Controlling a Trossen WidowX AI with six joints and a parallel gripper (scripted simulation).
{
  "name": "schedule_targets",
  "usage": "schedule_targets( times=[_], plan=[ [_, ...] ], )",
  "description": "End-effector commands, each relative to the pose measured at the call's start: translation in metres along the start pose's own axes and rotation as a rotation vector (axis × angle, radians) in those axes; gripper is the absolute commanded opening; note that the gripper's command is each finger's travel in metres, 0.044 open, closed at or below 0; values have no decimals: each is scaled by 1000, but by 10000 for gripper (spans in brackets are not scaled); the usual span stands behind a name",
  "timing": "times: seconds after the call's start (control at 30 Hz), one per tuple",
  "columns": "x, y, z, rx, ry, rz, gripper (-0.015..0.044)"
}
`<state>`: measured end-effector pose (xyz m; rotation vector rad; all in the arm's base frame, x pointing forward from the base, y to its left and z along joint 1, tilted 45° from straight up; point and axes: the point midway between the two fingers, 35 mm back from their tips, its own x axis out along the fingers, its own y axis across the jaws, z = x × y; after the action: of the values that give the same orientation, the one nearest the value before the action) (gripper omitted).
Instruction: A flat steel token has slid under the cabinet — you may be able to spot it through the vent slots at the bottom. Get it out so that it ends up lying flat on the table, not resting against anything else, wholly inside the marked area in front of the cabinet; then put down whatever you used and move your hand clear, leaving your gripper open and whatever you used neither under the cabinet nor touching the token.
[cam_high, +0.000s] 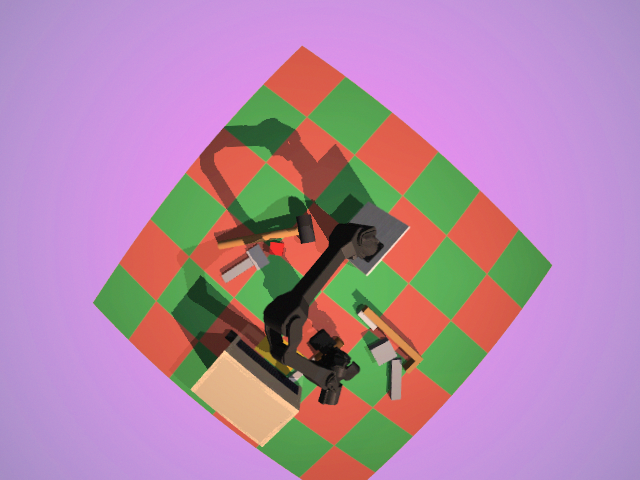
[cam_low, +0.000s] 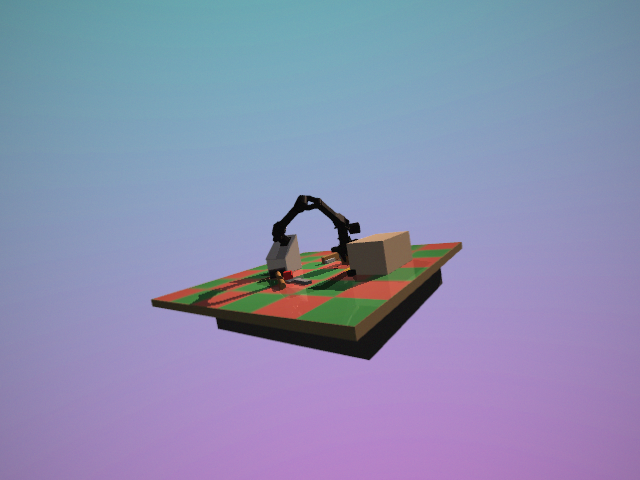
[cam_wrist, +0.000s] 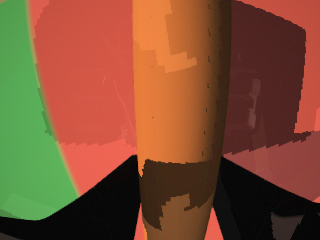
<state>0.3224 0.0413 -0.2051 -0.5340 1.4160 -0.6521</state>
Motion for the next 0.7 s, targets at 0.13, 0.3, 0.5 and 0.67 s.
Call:
schedule_targets(
  times=[0.13, 0.3, 0.5, 0.67],
  plan=[
    [0, 0, 17, 13, -14, -1, 0],
    [0, 0, 22, 13, -14, -1, 0],
    [-1, 0, 29, 14, -14, -2, 0],
    [-1, 0, 34, 14, -15, -2, 0]
  ],
)
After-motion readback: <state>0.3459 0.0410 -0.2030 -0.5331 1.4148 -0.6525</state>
